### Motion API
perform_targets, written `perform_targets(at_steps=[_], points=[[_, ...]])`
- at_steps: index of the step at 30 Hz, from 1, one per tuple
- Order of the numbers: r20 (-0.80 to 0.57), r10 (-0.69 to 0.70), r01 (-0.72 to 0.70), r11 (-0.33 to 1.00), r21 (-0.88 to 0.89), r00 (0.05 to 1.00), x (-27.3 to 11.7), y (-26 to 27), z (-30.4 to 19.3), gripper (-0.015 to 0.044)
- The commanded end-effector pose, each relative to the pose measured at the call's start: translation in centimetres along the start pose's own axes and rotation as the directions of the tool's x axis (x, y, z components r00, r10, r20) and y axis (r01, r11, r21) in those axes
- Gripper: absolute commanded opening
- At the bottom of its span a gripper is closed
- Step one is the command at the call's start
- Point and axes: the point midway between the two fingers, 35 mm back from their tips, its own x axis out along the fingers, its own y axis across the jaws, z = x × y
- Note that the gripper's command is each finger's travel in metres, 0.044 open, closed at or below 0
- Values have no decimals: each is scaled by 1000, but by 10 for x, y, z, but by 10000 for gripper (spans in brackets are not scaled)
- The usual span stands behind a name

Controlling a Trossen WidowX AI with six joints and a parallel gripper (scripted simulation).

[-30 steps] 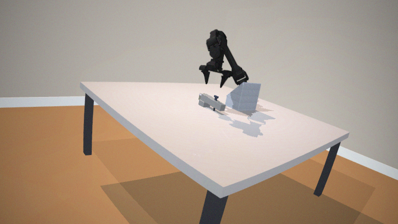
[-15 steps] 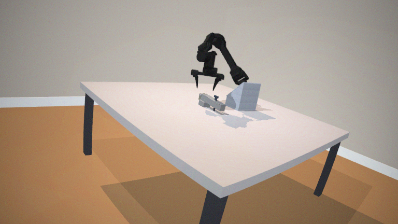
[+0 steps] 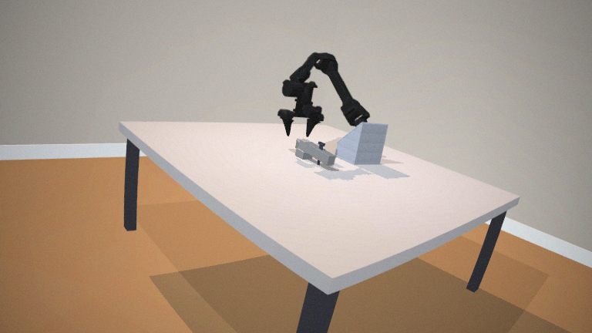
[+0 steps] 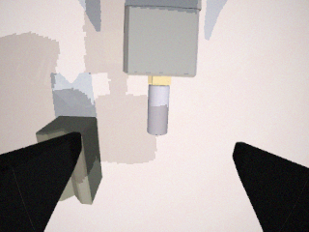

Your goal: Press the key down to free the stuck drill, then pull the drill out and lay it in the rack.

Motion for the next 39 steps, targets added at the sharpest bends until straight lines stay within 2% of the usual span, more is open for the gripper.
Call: perform_targets(at_steps=[1, 13, 39], points=[[-4, -8, 8, 999, -40, 1000, 0, 1, -3, 440], [-3, -8, 8, 999, -40, 1000, 3, 1, -2, 440], [-4, -8, 8, 999, -40, 1000, 43, 1, 8, 440]])
